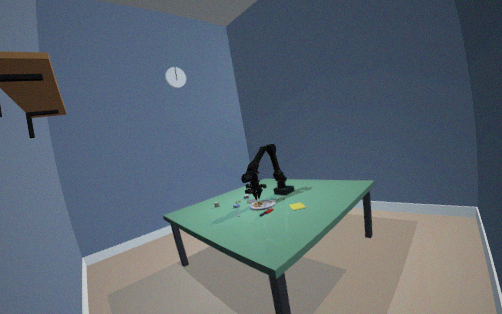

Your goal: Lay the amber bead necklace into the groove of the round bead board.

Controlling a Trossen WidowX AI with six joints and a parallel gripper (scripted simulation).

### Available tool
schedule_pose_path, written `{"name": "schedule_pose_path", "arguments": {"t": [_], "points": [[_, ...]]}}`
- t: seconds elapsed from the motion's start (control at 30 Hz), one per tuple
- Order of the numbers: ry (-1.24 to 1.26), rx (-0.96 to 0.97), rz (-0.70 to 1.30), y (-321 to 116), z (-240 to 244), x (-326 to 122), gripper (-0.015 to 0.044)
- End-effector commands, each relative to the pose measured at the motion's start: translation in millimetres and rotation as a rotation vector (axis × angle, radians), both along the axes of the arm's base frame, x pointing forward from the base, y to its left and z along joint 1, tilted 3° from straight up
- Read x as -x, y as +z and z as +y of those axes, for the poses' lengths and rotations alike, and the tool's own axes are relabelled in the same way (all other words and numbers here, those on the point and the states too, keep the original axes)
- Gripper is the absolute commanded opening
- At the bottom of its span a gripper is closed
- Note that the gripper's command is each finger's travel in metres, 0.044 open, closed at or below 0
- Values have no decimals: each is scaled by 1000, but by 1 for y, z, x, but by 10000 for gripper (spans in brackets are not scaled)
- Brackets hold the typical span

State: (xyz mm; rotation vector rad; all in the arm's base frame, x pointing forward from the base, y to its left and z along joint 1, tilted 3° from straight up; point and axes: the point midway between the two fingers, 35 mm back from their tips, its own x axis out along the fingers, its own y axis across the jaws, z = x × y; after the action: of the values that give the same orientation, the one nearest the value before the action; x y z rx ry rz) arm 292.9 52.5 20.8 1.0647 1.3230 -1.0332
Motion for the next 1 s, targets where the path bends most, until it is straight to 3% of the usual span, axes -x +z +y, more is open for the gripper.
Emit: {"name": "schedule_pose_path", "arguments": {"t": [0.0, 0.67, 0.83, 0.97], "points": [[-1, 1, 7, -6, 0, 2, 120], [-6, 2, 18, -29, 0, 5, 120], [0, 2, 12, -27, 0, 3, 0], [0, 2, 12, -27, 0, 3, 0]]}}
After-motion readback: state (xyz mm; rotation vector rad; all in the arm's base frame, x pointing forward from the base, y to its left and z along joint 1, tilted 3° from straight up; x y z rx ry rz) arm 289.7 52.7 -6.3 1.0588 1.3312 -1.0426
